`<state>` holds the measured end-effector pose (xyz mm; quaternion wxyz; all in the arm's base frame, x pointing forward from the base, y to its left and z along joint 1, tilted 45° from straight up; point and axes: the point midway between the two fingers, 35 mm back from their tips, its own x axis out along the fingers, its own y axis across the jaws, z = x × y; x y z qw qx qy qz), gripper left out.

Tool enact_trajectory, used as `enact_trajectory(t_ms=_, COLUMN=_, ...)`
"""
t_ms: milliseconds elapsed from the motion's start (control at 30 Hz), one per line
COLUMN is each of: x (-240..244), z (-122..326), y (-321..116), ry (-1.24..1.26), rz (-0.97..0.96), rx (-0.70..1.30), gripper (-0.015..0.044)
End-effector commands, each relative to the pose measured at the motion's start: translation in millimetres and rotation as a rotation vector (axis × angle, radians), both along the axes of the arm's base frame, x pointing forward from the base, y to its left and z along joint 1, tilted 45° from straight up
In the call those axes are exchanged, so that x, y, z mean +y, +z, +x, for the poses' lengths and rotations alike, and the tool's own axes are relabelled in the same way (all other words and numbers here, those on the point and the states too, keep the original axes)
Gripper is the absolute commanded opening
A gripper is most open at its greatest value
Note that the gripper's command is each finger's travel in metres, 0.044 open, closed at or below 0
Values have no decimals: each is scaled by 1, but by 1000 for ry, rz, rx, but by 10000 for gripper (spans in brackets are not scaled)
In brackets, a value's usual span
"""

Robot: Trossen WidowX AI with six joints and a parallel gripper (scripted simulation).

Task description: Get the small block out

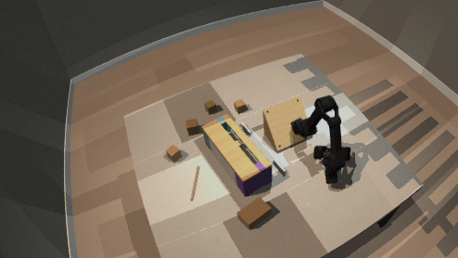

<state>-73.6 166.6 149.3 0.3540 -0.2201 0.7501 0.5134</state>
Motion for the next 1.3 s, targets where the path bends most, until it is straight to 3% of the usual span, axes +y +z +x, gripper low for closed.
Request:
enact_trajectory(t_ms=0, x=0, z=0, y=0, ry=0, rz=1, rx=-1, gripper=400)
enact_trajectory(t_ms=367, x=20, z=38, y=-1, ry=-3, rz=123, rx=-71, gripper=400)
enact_trajectory(t_ms=800, x=27, z=113, y=-1, ry=-349, rz=94, rx=-155, gripper=400)
enact_trajectory(t_ms=1267, x=12, z=185, y=-6, ry=-271, rz=290, rx=-338, gripper=400)
